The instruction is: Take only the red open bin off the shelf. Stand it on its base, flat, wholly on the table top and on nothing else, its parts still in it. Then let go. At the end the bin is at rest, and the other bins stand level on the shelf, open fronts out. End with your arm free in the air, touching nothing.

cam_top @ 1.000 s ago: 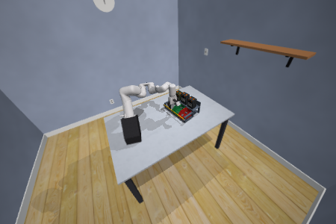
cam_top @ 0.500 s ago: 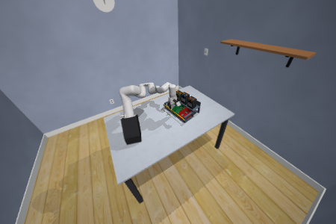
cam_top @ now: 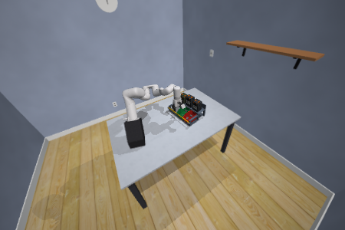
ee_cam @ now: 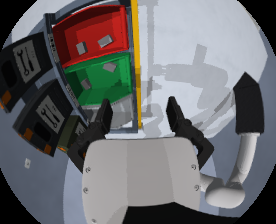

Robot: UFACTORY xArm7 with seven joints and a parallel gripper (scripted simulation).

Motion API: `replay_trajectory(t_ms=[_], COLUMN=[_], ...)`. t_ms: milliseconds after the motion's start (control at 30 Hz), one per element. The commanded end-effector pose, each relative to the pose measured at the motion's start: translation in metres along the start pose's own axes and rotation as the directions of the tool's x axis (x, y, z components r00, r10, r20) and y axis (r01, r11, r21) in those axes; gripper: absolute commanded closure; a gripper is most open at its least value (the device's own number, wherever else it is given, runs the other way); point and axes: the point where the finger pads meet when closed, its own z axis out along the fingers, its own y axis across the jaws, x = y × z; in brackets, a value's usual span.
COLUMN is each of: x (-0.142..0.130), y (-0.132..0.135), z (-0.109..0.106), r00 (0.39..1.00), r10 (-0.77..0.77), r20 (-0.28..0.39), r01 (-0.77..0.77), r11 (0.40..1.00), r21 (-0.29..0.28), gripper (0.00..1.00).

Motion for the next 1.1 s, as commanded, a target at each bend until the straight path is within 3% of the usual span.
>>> replay_trajectory(t_ms=[0, 1067], x=[0.0005, 0.0005], y=[-0.0007, -0.0007], z=[-0.0060, -0.0096], r00=[1.000, 1.000], r10=[0.000, 0.000], r20=[-0.003, -0.003], r01=[0.000, 0.000], r11=[1.000, 1.000], r21=[0.004, 0.004], gripper=[0.00, 0.00])
